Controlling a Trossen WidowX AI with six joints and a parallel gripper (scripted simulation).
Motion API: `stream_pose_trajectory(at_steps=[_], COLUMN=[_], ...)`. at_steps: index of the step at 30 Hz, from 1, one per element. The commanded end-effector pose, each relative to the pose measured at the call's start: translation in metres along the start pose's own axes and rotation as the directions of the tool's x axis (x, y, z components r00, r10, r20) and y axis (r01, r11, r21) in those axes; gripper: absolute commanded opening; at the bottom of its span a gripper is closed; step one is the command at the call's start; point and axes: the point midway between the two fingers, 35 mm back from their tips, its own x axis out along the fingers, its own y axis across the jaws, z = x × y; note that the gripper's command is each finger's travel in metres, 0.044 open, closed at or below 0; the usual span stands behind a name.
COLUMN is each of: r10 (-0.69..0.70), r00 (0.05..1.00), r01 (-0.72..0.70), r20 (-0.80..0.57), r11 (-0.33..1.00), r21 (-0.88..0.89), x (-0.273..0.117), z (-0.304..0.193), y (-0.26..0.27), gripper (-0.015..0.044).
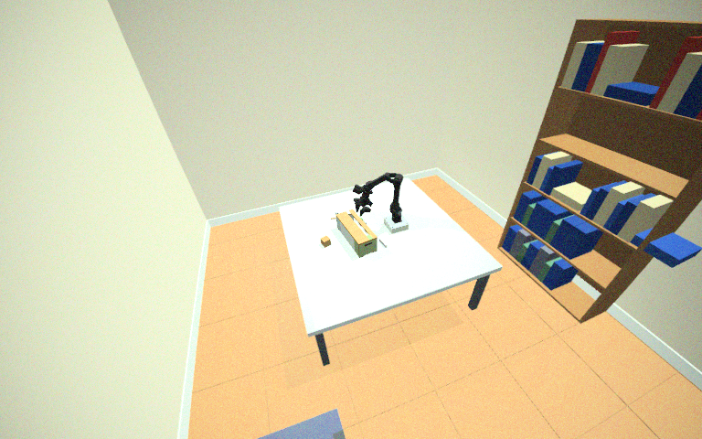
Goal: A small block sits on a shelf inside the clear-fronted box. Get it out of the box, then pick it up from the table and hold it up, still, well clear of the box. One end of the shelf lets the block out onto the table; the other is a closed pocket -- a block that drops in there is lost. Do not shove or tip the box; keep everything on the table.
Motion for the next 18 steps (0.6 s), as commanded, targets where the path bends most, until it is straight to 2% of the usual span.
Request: stream_pose_trajectory(at_steps=[1,18], r10=[0.002,0.002], r00=[1.0,1.0], r01=[-0.002,-0.002], r20=[-0.005,-0.005], r11=[1.0,1.0], r21=[0.004,0.004], x=[0.012,0.033], z=[0.007,0.014], y=[-0.002,-0.001], gripper=[0.0285,0.0285])
